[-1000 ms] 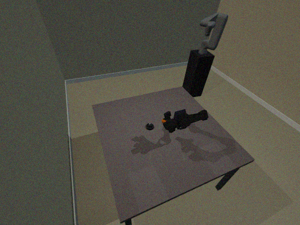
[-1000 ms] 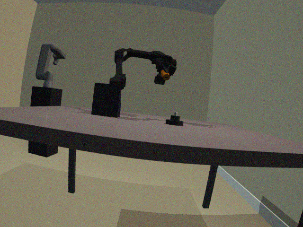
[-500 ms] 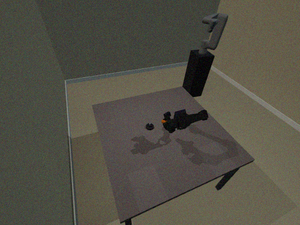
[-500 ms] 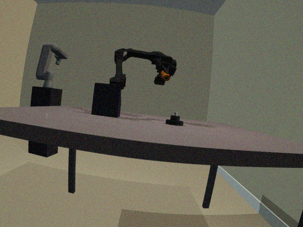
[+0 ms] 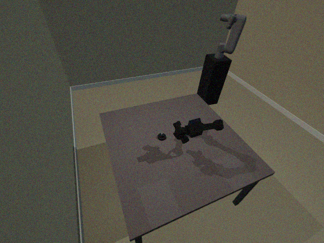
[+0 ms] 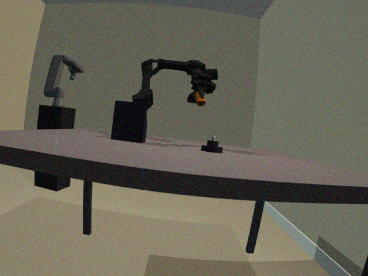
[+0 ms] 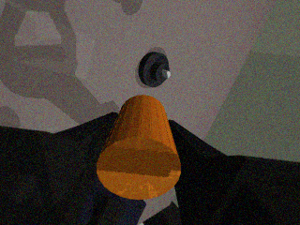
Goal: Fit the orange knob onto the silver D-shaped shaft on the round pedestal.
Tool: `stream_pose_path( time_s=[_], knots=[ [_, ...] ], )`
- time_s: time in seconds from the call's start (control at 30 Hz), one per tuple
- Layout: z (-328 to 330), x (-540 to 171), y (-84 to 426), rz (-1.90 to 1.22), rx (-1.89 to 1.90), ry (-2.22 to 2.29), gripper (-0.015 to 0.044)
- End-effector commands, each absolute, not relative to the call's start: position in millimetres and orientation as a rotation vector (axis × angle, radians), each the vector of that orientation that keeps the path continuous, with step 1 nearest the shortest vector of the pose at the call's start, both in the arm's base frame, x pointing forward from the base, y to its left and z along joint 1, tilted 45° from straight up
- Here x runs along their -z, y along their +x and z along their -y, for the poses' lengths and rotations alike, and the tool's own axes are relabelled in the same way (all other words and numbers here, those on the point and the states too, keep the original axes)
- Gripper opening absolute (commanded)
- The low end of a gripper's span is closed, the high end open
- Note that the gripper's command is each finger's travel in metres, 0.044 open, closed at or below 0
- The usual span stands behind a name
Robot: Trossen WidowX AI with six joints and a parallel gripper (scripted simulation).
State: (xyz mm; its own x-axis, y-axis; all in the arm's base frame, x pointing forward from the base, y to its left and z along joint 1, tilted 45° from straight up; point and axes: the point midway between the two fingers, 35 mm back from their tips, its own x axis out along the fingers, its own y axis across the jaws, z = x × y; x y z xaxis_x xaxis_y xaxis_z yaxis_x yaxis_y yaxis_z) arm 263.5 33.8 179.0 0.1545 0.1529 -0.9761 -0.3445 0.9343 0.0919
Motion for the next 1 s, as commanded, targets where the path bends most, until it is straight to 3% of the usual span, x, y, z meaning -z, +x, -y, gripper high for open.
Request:
stream_pose_path(
  time_s=[0.0,0.97],
  knots=[
    [-35,-172,264,-1.38,-0.427,-0.108,0.0],
    [-70,-111,269,-1.398,-0.881,0.274,0.0]
  ],
)
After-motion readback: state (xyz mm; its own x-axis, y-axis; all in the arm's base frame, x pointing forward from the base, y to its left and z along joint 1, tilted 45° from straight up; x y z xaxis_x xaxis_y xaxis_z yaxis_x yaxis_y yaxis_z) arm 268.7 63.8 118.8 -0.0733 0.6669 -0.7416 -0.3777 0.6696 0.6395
